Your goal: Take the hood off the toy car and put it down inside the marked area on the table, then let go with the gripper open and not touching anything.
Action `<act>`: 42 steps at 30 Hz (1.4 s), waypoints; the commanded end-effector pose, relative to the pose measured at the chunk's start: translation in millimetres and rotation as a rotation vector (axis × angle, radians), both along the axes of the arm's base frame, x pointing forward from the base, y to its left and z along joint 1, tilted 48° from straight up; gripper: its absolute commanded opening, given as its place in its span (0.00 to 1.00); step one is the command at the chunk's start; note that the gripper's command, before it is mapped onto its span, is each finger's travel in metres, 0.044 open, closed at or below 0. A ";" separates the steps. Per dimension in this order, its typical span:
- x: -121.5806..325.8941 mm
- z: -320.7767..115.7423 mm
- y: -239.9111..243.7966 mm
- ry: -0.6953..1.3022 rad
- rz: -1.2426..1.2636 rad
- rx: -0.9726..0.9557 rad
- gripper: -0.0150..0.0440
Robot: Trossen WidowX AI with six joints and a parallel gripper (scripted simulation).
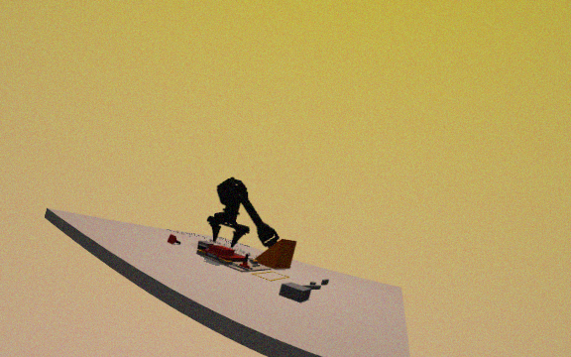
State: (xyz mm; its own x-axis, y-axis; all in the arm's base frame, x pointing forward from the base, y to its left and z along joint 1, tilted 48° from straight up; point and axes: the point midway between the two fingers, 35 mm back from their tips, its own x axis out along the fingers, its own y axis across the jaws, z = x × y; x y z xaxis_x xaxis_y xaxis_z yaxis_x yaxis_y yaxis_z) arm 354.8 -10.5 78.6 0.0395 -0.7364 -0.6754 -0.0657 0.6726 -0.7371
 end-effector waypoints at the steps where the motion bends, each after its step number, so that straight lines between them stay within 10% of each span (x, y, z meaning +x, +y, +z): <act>1: -2.0 -3.3 -3.7 0.009 0.002 -0.005 1.00; 42: -1.7 -16.8 -19.2 0.009 0.002 -0.007 1.00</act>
State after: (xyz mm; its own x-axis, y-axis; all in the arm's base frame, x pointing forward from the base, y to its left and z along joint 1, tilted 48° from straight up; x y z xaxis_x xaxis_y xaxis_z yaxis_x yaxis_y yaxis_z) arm 354.8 -27.8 63.9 0.0384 -0.7378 -0.6739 -0.0651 0.6711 -0.7385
